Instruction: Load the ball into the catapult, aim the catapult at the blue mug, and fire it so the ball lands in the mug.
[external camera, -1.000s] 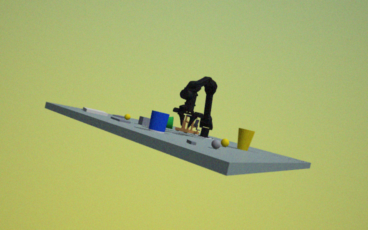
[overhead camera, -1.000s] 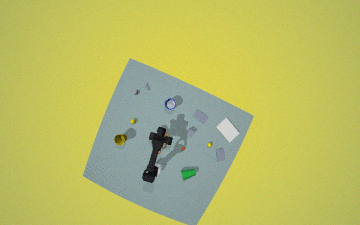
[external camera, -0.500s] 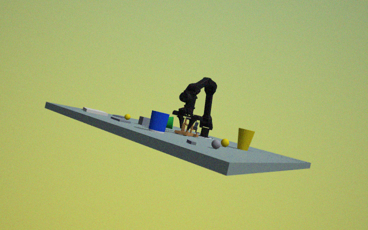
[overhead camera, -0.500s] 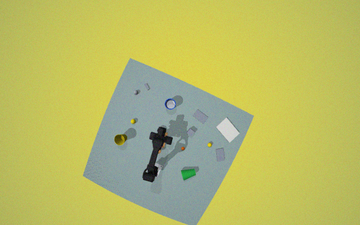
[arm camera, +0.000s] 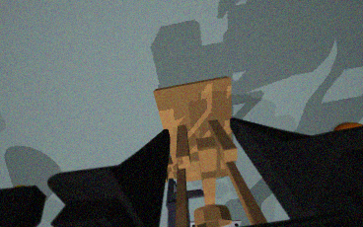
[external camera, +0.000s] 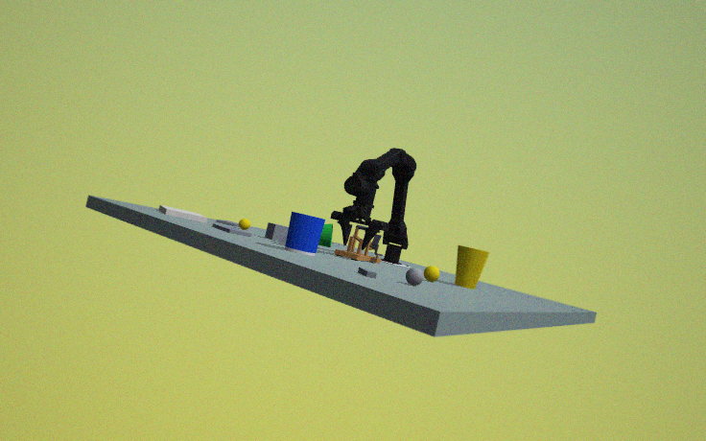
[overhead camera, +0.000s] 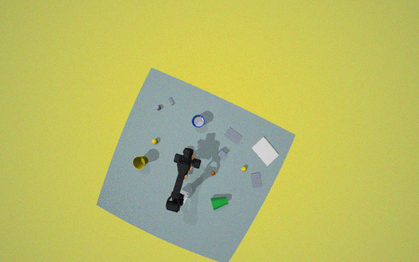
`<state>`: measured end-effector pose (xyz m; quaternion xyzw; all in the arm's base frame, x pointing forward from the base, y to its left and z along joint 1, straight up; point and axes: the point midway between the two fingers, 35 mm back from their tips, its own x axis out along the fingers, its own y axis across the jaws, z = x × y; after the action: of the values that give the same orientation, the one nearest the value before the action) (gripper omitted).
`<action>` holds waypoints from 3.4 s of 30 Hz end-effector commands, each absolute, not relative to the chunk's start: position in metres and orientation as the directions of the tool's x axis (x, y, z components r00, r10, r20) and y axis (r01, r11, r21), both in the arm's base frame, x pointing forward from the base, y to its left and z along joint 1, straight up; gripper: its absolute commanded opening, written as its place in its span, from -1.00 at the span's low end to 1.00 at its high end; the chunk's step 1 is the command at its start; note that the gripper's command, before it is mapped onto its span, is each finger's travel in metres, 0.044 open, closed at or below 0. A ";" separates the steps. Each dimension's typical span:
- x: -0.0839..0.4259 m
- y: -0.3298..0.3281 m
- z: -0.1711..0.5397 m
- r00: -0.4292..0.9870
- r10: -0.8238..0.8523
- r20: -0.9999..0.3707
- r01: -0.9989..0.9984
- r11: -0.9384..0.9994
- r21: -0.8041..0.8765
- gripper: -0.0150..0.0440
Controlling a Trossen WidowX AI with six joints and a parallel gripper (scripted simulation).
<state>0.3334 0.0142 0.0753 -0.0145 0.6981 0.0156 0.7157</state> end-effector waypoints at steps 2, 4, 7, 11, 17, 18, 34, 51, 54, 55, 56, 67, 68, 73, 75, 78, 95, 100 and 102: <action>0.336 0.014 0.093 0.027 0.002 -1.000 -0.043 0.999 0.001 0.93; 0.337 0.014 0.119 0.027 0.002 -1.000 -0.043 0.999 0.001 1.00; 0.334 0.014 0.158 0.026 0.002 -1.000 -0.043 0.999 0.001 1.00; 0.331 0.014 0.175 0.025 0.002 -1.000 -0.043 0.999 0.001 1.00; 0.330 0.014 0.169 0.028 0.002 -1.000 -0.042 0.999 0.001 1.00; 0.329 0.014 0.170 0.028 0.002 -1.000 -0.042 0.999 0.001 1.00; 0.332 0.014 0.115 0.028 0.002 -1.000 -0.042 0.999 0.001 1.00; 0.333 0.014 0.087 0.028 0.002 -1.000 -0.042 0.999 0.001 1.00; 0.333 0.014 0.082 0.028 0.002 -1.000 -0.042 0.999 0.001 1.00; 0.333 0.014 0.081 0.028 0.002 -1.000 -0.042 0.999 0.001 1.00; 0.333 0.014 0.079 0.028 0.002 -1.000 -0.042 0.999 0.001 1.00; 0.333 0.014 0.074 0.032 0.002 -0.999 -0.042 0.999 0.001 0.64; 0.333 0.014 0.074 0.032 0.002 -0.999 -0.042 0.999 0.001 0.56; 0.333 0.014 0.074 0.032 0.002 -0.999 -0.042 0.999 0.001 0.11; 0.333 0.014 0.074 0.032 0.002 -0.999 -0.042 0.999 0.001 0.00; 0.333 0.014 0.074 0.032 0.002 -0.999 -0.042 0.999 0.001 -0.07; 0.333 0.014 0.115 0.030 0.003 -1.000 -0.043 0.999 0.001 -0.49; 0.334 0.014 0.107 0.030 0.003 -1.000 -0.043 0.999 0.001 -0.49; 0.334 0.014 0.103 0.029 0.003 -1.000 -0.043 0.999 0.001 -0.49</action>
<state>0.3333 0.0142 0.1070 -0.0141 0.6968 0.0159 0.7170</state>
